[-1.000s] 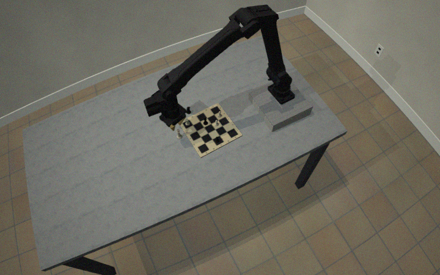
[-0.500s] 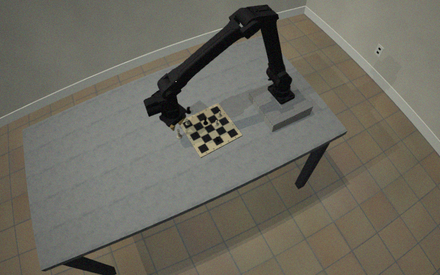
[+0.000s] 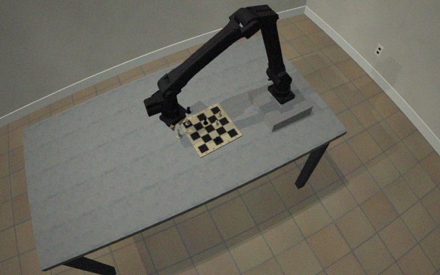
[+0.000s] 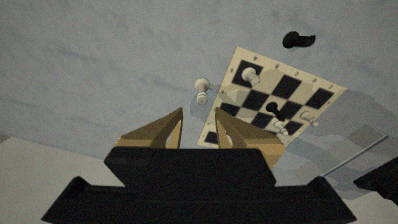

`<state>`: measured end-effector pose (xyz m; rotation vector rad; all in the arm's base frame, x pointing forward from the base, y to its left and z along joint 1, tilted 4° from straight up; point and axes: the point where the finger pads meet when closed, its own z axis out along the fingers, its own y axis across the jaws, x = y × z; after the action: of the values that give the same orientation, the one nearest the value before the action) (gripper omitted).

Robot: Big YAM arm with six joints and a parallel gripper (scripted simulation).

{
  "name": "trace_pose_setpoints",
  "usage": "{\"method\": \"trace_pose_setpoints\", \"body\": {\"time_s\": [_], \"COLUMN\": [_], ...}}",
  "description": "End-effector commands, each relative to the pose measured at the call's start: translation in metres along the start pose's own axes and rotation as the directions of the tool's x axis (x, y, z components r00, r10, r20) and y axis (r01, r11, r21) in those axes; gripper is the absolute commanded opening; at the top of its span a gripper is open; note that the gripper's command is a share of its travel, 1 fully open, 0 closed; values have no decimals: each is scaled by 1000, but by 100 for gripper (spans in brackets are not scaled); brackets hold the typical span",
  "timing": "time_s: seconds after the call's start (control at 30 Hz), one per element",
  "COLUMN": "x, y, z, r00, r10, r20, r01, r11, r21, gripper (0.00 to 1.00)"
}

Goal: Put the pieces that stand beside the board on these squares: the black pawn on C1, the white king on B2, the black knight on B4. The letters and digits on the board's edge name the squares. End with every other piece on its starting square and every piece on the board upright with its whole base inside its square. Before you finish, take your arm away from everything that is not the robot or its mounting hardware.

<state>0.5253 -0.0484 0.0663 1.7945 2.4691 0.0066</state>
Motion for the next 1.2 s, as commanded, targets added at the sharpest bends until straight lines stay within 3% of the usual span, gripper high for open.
{"method": "trace_pose_setpoints", "body": {"time_s": [0.0, 0.7, 1.17], "x": [-7, -7, 5], "y": [2, 2, 4], "z": [7, 8, 7], "r00": [1000, 1000, 1000], "r10": [11, 11, 4], "r20": [6, 5, 5], "r01": [-11, -11, -4], "r11": [1000, 1000, 1000], "r21": [2, 2, 0], "gripper": [39, 39, 39]}}
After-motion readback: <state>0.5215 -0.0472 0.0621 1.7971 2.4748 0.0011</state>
